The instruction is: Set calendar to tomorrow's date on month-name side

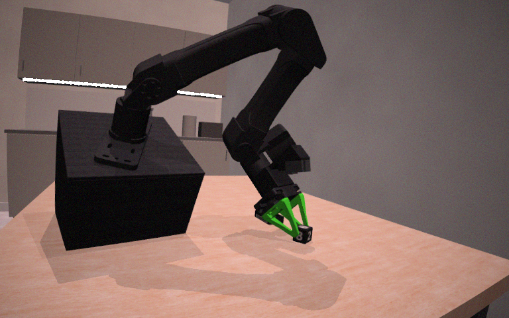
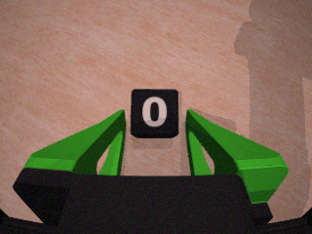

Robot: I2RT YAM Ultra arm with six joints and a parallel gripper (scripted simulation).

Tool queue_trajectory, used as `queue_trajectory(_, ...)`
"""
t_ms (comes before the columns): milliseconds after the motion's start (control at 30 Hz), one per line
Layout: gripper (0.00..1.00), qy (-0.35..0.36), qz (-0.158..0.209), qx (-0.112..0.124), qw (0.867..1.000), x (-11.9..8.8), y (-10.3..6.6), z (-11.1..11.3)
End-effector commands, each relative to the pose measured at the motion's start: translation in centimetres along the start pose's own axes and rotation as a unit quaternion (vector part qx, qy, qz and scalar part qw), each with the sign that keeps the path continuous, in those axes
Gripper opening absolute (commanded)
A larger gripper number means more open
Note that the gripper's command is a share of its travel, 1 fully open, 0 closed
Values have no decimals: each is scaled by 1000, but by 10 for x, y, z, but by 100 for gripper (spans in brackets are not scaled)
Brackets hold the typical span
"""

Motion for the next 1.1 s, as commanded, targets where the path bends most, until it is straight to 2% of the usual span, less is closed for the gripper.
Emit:
queue_trajectory(0, 45, 3, -2, 2, 1000, 2, -1, 2)
queue_trajectory(267, 45, 3, -2, 2, 1000, 2, -1, 2)
queue_trajectory(300, 26, 3, -2, 2, 1000, 2, -1, 2)
queue_trajectory(1067, 26, 3, -2, 2, 1000, 2, -1, 2)
Point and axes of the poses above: the point where the finger pads meet when closed, its own y axis out along the fingers, its own z axis across the jaws, x = y × z, the point moved 7 cm from there along -y, back along the fingers, and after that the axes turned 6 degrees about y, right-handed, at the moved point
